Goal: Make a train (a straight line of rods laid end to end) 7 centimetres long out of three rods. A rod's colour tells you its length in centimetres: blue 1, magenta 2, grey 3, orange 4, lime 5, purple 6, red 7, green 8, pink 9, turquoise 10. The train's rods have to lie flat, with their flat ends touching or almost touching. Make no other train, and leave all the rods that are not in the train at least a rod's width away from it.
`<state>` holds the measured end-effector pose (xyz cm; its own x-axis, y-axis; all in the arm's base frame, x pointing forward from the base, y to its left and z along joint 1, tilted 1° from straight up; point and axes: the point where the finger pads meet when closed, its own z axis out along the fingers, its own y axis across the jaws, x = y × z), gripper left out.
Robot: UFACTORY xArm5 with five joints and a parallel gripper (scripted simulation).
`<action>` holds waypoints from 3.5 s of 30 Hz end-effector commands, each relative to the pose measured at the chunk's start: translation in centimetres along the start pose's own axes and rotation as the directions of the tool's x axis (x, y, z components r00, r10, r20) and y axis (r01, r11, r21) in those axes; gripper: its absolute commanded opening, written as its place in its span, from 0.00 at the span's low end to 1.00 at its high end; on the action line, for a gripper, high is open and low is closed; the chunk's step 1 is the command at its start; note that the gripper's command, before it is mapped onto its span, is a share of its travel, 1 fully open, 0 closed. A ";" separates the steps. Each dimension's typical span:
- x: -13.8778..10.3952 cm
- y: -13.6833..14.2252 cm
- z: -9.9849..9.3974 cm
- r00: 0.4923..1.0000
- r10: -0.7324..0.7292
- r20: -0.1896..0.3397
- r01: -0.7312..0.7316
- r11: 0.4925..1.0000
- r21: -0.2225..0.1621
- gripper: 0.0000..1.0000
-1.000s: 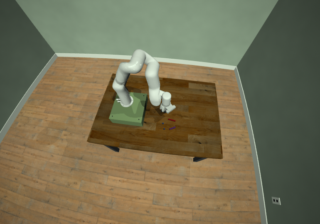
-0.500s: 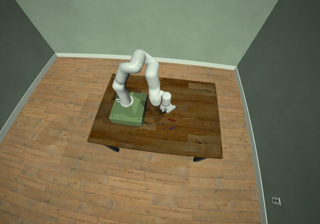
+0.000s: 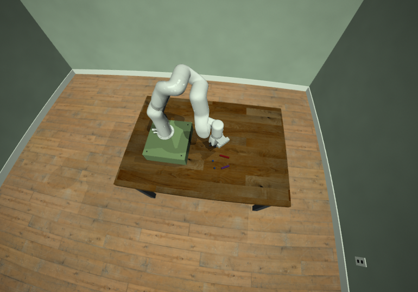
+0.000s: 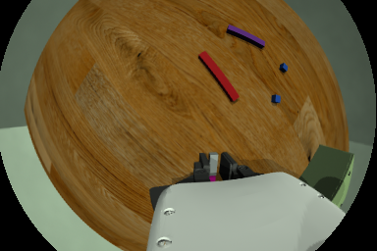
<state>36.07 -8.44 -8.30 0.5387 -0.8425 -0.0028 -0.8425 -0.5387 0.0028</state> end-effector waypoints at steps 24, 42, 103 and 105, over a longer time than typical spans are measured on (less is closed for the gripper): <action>0.0 -0.1 -3.9 1.000 0.000 -0.002 0.000 1.000 0.002 0.24; 0.0 -0.2 -9.0 1.000 0.000 -0.002 0.000 1.000 0.002 0.24; -0.2 -0.3 -17.7 1.000 0.000 -0.002 0.000 1.000 0.002 1.00; -0.2 -0.3 -17.7 1.000 0.000 -0.002 0.000 1.000 0.002 1.00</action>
<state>36.14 -8.14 9.28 0.5387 -0.8425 -0.0037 -0.8425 -0.5387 0.0036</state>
